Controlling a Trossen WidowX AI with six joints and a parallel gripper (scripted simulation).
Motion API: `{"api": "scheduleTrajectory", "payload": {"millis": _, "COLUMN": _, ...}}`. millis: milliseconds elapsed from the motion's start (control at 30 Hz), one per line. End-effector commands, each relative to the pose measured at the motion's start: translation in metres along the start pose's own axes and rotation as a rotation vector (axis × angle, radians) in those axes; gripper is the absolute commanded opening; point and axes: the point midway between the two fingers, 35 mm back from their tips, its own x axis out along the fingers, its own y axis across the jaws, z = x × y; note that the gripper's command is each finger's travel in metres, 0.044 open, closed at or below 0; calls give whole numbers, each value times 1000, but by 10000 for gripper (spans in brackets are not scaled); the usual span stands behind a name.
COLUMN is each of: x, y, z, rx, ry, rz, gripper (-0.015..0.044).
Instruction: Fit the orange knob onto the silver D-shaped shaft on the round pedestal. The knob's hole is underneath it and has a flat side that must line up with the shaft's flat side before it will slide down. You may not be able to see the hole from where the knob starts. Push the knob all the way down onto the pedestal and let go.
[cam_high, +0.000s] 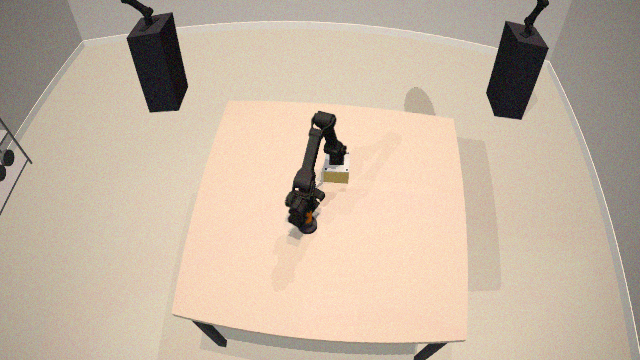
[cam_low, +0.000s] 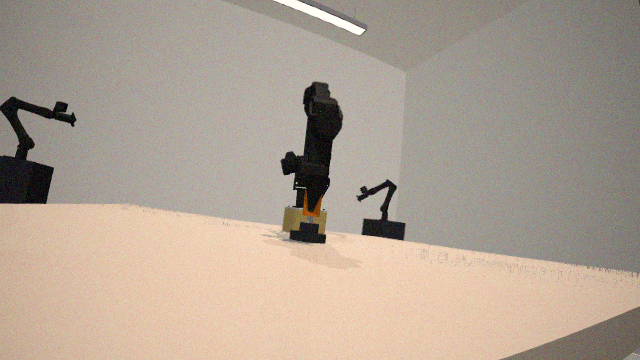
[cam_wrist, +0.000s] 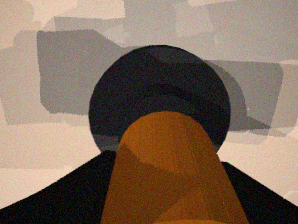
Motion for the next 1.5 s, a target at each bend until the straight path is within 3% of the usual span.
{"api": "scheduleTrajectory", "payload": {"millis": 0, "x": 0, "y": 1, "z": 0, "rx": -4, "ry": 1, "rz": 1, "gripper": 0}}
{"api": "scheduleTrajectory", "payload": {"millis": 1467, "x": 2, "y": -1, "z": 0, "rx": -7, "ry": 1, "rz": 1, "gripper": 0}}
